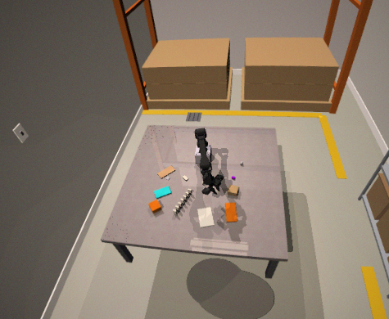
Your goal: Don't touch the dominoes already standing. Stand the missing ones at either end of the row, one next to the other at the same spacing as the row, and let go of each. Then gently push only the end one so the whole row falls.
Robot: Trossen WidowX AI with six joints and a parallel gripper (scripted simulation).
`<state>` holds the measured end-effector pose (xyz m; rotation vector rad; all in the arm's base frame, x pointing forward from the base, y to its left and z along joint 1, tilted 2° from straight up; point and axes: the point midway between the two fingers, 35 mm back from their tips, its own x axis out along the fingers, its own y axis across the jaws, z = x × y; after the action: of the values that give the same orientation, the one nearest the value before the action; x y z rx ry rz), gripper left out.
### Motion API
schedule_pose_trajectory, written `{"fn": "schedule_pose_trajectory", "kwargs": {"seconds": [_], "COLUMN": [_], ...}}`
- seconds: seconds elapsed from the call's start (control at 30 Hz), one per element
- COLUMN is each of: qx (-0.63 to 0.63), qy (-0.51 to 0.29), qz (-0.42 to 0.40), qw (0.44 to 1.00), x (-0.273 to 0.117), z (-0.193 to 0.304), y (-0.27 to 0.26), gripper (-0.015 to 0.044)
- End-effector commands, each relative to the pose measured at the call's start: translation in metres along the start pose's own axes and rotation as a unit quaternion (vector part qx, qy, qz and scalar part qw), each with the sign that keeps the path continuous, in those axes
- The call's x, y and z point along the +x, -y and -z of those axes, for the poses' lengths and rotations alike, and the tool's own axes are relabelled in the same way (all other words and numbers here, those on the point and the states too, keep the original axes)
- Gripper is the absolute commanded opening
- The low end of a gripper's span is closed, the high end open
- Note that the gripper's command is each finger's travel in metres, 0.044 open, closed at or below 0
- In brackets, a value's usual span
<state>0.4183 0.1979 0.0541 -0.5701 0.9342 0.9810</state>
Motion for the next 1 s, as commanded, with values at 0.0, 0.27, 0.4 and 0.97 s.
{"fn": "schedule_pose_trajectory", "kwargs": {"seconds": [0.0, 0.27, 0.4, 0.97], "qx": [0.014, 0.025, 0.027, 0.005], "qy": [0.049, 0.134, 0.175, 0.329], "qz": [-0.004, -0.010, -0.014, -0.035], "qw": [0.999, 0.991, 0.984, 0.944], "x": [0.005, 0.009, 0.008, -0.011], "z": [0.000, 0.002, 0.004, 0.021], "y": [0.005, 0.013, 0.015, 0.009], "gripper": [0.0107, 0.0107, 0.0107, 0.0107]}}
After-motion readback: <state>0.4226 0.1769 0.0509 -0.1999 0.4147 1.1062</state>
